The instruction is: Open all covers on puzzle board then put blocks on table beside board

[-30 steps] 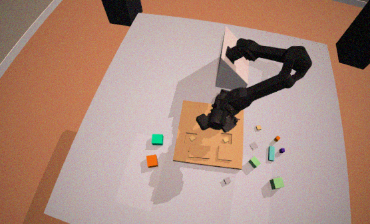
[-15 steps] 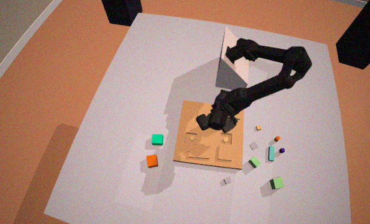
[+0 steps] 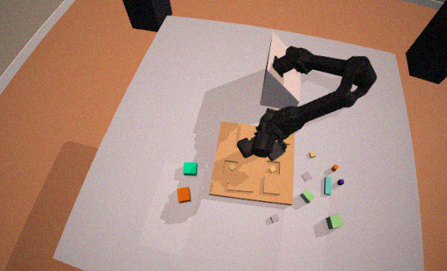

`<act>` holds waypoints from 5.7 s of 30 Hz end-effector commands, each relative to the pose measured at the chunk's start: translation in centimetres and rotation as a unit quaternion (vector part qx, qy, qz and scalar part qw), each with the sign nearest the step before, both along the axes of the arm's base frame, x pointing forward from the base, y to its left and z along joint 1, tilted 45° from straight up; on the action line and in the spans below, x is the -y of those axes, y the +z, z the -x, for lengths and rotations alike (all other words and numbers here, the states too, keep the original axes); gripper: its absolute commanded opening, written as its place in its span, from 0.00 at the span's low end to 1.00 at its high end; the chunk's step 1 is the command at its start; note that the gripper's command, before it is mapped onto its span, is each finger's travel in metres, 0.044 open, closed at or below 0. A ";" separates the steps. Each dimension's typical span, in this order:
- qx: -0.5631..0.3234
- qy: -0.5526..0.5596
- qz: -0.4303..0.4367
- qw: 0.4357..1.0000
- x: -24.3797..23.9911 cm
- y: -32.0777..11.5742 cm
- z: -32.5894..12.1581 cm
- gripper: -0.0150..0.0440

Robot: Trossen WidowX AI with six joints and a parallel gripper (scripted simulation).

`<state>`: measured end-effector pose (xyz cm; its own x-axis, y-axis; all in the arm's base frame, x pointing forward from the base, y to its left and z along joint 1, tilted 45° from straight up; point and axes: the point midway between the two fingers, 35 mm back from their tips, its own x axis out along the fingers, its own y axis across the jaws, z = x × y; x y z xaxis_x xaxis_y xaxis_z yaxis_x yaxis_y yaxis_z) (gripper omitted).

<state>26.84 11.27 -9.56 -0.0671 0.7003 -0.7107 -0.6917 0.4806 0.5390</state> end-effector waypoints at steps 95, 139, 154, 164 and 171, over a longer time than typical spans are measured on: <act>0.058 0.058 -0.004 0.997 3.2 3.0 -0.1 0.50; 0.286 0.290 -0.026 0.913 2.7 2.6 -0.1 0.50; 0.358 0.363 -0.033 0.860 2.5 2.4 -0.1 0.50; 0.403 0.409 -0.037 0.818 2.4 2.3 -0.1 0.50; 0.409 0.415 -0.038 0.812 2.4 2.3 0.0 0.50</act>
